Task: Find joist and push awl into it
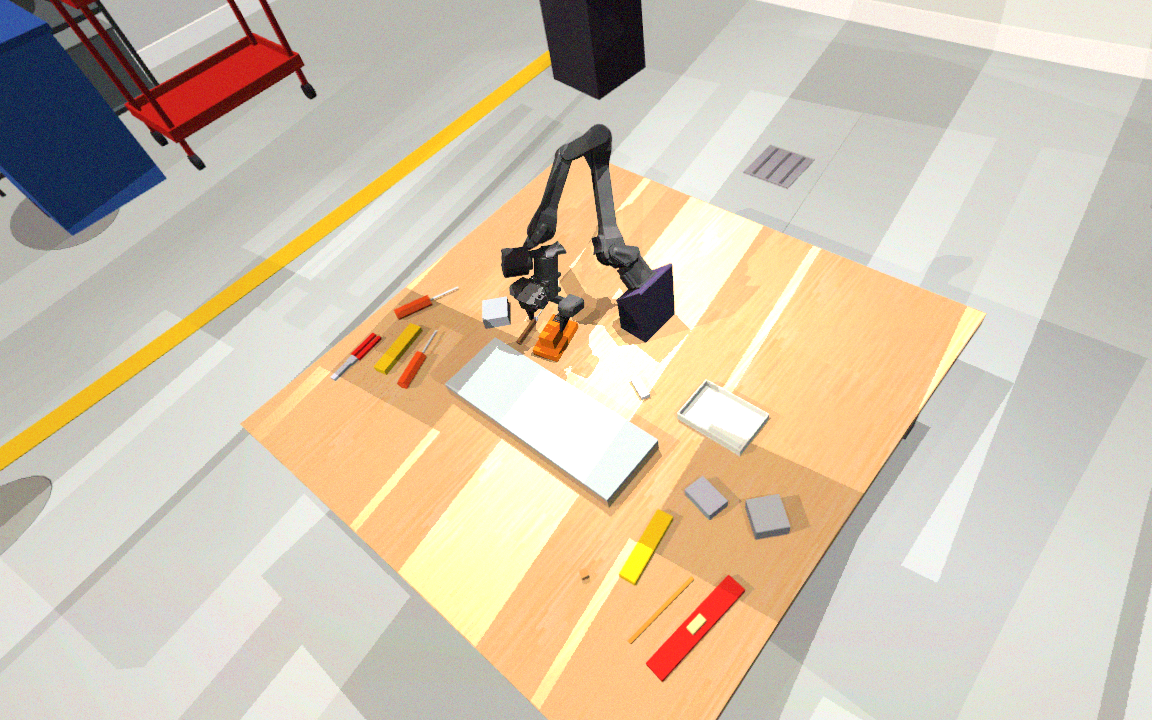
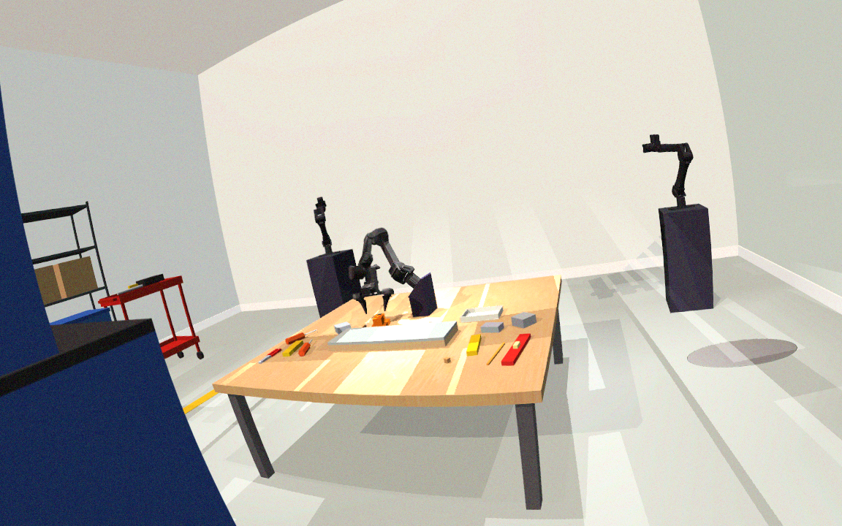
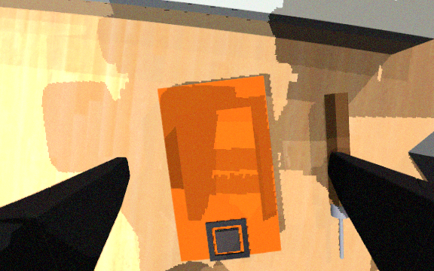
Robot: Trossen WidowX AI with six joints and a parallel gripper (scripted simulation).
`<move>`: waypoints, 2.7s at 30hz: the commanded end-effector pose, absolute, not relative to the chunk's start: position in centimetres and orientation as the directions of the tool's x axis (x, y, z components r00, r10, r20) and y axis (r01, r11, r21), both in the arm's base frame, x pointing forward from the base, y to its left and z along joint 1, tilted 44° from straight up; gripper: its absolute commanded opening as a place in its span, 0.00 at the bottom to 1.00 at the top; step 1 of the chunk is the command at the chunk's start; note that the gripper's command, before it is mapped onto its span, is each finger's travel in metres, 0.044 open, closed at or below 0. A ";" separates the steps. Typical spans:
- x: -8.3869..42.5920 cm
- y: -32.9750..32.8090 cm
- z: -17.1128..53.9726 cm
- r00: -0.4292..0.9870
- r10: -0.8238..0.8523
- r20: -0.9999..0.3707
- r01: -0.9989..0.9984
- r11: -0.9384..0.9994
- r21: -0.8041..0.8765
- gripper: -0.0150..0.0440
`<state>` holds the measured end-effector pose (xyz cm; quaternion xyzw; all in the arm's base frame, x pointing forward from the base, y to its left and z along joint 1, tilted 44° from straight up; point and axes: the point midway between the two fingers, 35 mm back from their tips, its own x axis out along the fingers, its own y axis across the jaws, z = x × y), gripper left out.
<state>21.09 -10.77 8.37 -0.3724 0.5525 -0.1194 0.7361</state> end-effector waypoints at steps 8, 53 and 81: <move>19.7 -10.5 7.4 0.316 -0.596 -0.738 -0.330 0.661 -0.674 1.00; 20.7 -14.4 4.2 0.316 -0.598 -0.737 -0.330 0.659 -0.676 0.96; 20.7 -14.4 4.2 0.316 -0.598 -0.737 -0.330 0.659 -0.676 0.57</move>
